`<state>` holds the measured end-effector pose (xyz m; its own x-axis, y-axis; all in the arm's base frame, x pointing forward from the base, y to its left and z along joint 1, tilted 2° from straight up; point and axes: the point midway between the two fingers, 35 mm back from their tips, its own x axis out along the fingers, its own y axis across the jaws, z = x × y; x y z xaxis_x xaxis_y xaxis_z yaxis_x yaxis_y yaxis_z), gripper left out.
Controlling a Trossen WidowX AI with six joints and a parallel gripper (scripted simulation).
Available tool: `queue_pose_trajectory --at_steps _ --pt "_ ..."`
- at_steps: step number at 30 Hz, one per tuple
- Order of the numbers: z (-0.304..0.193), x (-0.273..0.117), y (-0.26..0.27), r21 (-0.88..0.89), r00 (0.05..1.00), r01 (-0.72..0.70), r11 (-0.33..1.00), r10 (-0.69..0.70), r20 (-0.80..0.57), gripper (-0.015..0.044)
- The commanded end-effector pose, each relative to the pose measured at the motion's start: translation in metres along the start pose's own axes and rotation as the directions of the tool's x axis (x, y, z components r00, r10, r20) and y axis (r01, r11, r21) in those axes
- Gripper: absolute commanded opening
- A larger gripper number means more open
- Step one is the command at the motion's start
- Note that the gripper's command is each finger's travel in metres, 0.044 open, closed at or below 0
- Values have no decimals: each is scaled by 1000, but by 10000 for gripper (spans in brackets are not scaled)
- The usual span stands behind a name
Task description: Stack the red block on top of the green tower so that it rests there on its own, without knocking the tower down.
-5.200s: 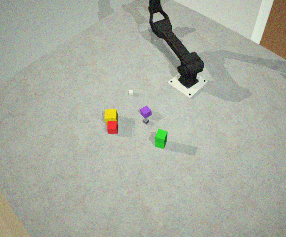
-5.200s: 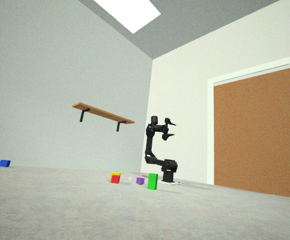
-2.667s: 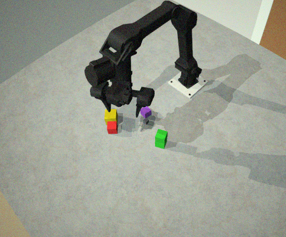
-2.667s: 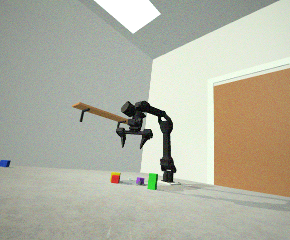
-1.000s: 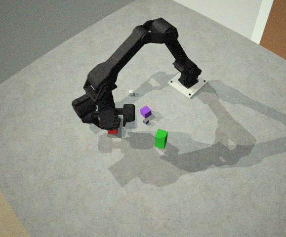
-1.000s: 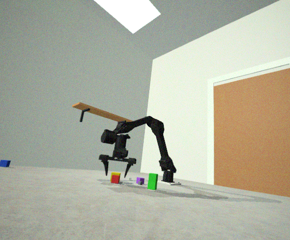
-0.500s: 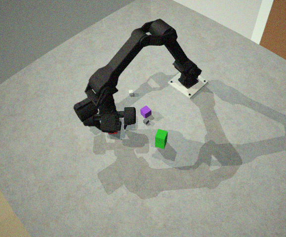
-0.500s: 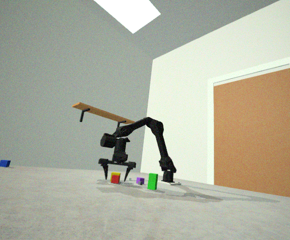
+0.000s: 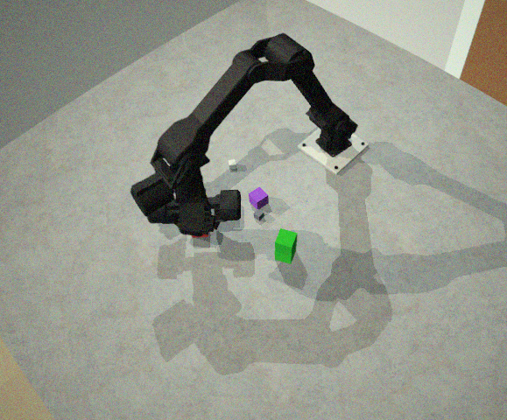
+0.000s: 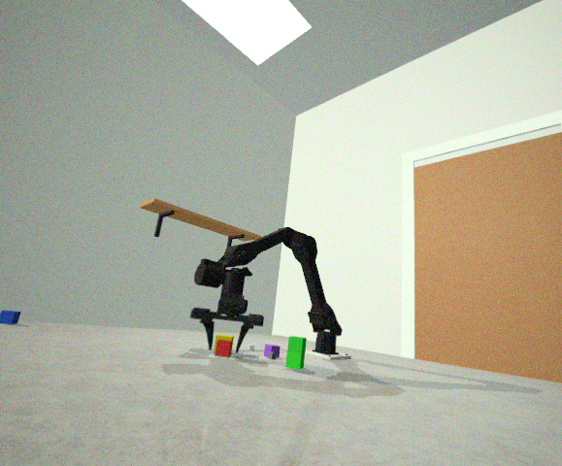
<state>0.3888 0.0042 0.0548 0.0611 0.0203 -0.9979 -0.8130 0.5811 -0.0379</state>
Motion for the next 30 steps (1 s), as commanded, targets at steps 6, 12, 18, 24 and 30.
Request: queue_pose_trajectory --at_steps 6,12,18,24,30 --pt "0 0 0 2 1000 2 1000 -2 -2 138" --pt "0 -1 0 2 1000 2 1000 -2 -2 78" --pt "0 -22 0 2 1000 2 1000 -2 -2 0" --pt "0 -49 0 2 1000 2 1000 -2 -2 0" --pt "0 -77 0 2 1000 2 1000 -2 -2 0"
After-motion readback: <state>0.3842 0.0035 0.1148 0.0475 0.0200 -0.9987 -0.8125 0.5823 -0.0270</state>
